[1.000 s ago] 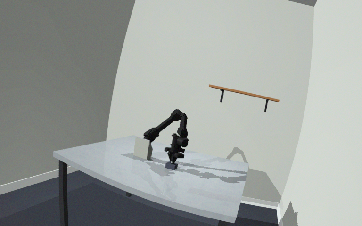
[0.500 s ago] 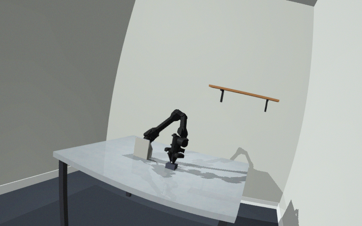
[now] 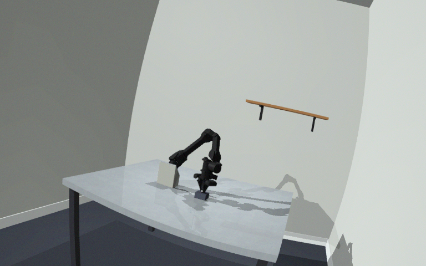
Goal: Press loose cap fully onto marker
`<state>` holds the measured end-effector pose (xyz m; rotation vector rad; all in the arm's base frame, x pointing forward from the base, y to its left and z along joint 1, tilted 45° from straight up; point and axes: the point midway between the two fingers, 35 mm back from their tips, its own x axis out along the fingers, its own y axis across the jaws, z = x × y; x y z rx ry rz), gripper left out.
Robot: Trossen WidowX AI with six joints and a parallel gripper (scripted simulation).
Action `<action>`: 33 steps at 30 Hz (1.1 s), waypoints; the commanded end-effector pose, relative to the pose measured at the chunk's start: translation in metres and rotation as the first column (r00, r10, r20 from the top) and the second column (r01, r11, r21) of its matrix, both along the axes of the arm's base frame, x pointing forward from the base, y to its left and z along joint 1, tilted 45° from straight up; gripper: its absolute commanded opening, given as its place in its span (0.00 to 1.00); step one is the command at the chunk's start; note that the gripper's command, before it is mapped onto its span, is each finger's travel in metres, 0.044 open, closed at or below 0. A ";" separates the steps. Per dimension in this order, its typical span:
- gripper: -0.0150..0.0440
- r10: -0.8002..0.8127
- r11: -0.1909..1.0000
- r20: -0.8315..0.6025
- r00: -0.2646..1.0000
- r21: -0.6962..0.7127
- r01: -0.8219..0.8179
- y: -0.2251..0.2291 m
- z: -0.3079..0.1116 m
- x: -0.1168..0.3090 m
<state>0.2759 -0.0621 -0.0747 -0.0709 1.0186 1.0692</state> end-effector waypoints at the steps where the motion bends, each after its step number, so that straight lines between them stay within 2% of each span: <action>1: 0.48 0.000 1.000 0.000 1.000 0.000 0.000 0.000 0.000 0.000; 13: 1.00 0.000 1.000 0.000 1.000 0.000 0.000 0.000 0.000 0.000; 16: 1.00 0.000 1.000 0.000 1.000 -0.002 0.000 -0.009 0.008 0.000; 20: 1.00 0.000 1.000 -0.001 1.000 -0.003 0.000 -0.051 0.051 -0.006; 25: 1.00 0.000 1.000 -0.001 1.000 -0.003 0.000 -0.053 0.054 -0.007; 27: 0.91 -0.047 0.999 -0.047 0.998 0.002 0.047 -0.054 0.055 -0.007; 29: 0.82 -0.175 0.984 -0.174 0.969 0.005 0.179 -0.059 0.059 -0.006; 33: 0.64 -0.425 0.891 -0.438 0.792 -0.050 0.451 -0.070 0.068 -0.005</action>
